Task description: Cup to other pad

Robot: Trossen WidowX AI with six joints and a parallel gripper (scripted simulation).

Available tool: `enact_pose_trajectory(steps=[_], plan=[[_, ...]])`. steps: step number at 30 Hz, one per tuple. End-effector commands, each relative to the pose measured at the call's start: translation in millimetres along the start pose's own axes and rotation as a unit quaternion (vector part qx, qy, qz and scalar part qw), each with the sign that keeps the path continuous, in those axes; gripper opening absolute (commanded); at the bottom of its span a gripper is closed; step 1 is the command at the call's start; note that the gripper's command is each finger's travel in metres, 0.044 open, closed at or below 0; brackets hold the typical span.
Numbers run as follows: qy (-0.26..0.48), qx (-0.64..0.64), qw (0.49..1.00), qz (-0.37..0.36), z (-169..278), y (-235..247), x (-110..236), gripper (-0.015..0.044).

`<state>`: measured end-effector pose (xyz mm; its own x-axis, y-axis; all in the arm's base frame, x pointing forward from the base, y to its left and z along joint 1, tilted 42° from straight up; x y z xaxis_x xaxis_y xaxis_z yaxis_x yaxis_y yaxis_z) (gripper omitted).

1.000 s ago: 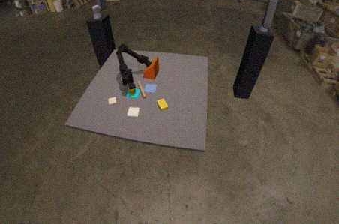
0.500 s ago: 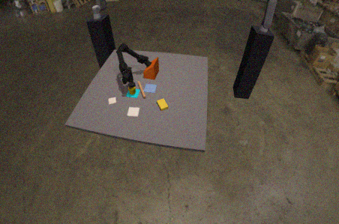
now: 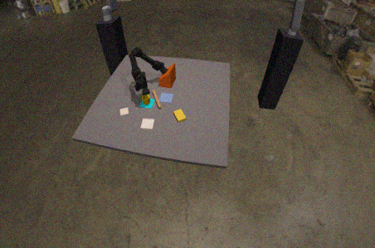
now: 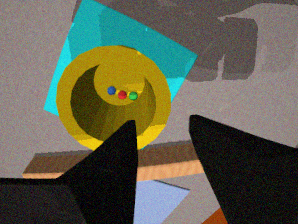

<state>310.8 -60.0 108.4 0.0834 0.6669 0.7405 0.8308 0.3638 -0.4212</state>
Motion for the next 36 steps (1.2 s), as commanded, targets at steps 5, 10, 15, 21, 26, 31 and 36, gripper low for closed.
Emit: enact_pose_trajectory(steps=[5, 10, 15, 21, 26, 31, 36], plan=[[0.0, 0.0, 1.0, 0.0, 0.2, 0.0, 0.9, 0.0252], [0.0, 0.0, 1.0, 0.0, 0.2, 0.0, 1.6, 0.0383], [0.0, -0.001, 1.0, -0.002, -0.2, 0.8, 14.6, 0.044], [0.001, -0.003, 1.0, -0.004, 0.3, 0.4, 41.1, 0.044], [0.0, -0.004, 1.0, -0.005, 1.7, -0.6, 62.8, 0.044], [0.0, -0.004, 1.0, -0.005, 2.7, -0.1, 65.7, 0.044], [-0.001, -0.001, 1.0, -0.003, 3.0, 0.1, 60.8, 0.044]])
Point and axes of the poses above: the point midway between the two fingers, 35 mm back from their tips, its own x axis back along the fingers, its own y axis across the jaws, z = x × y, the point moved 6 cm from there along x, back along the fingers, and after that the axes turned 5 degrees about x, right-handed, at the moved point
